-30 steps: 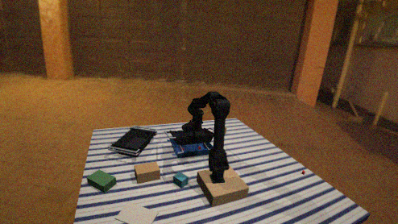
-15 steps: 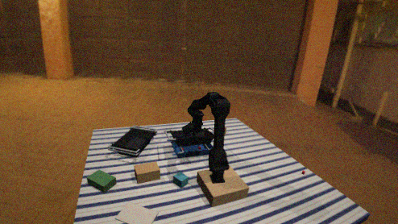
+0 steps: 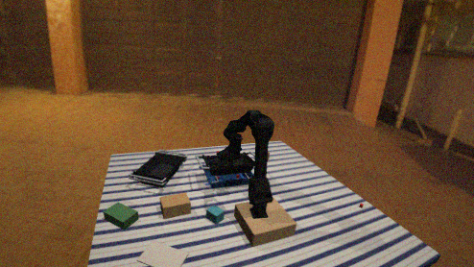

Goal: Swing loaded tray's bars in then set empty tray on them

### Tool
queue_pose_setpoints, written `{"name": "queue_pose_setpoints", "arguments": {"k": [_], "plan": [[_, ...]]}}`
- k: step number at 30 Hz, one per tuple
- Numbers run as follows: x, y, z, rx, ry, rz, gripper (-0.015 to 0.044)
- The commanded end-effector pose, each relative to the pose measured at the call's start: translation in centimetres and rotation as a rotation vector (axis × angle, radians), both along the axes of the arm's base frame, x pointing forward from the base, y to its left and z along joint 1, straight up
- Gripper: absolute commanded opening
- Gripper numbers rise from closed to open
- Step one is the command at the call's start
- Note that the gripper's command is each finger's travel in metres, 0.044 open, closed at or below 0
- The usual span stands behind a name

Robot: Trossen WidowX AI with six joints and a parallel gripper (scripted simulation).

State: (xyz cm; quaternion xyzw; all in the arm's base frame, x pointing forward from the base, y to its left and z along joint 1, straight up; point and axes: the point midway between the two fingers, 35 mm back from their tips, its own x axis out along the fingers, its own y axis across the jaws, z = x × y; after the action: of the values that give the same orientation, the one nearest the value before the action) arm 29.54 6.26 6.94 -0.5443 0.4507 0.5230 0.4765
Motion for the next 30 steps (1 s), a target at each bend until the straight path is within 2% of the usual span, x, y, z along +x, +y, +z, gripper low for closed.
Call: {"name": "queue_pose_setpoints", "arguments": {"k": [1,30], "plan": [[-0.31,-0.04,-0.56,-0.003,0.018,-0.001,0.0],[-0.45,-0.06,-1.3,-0.003,0.018,-0.001,0.0]]}}
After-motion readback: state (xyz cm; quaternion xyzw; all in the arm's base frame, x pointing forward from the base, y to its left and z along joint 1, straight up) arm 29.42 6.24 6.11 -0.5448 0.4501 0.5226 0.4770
